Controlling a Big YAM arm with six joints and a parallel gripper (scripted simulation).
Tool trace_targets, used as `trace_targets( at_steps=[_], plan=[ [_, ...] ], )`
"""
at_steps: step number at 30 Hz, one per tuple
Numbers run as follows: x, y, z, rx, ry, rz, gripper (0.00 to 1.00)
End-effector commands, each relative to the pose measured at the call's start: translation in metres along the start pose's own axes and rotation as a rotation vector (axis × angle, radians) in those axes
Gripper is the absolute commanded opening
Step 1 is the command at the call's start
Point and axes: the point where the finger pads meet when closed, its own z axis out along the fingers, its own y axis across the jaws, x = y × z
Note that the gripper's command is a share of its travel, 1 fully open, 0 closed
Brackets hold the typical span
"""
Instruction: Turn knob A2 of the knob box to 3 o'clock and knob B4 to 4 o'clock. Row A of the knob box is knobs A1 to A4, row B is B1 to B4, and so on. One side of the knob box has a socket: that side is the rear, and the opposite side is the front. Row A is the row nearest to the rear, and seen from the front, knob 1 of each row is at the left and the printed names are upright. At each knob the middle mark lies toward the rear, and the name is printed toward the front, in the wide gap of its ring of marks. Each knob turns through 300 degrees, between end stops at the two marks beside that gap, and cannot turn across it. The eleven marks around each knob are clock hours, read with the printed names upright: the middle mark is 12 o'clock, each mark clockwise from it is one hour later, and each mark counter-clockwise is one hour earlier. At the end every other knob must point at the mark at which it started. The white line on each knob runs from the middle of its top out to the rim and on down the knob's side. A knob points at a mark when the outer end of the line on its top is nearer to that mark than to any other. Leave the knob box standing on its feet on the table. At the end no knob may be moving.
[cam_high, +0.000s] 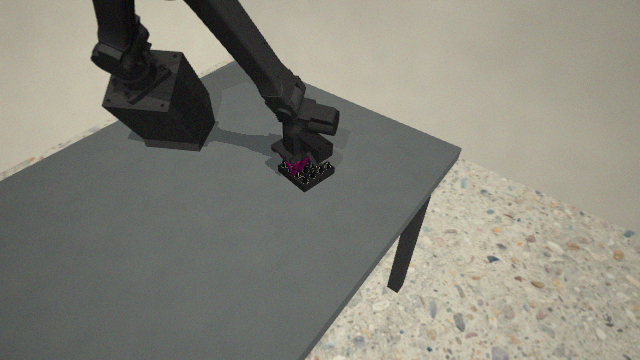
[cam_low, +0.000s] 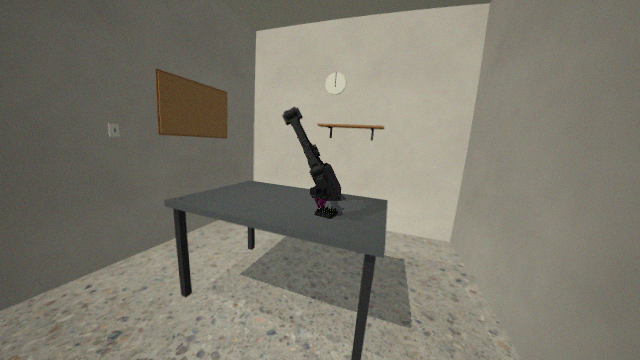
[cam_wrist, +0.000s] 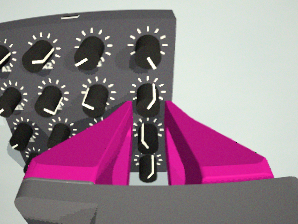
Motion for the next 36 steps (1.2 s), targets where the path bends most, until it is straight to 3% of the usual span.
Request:
trace_targets(
  at_steps=[1, 36],
  plan=[
    [-0.0226, 0.0112, -0.0079, -0.031, -0.048, 0.007, 0.18],
    [-0.0206, 0.0102, -0.0048, -0.027, -0.042, 0.007, 0.18]
  ],
)
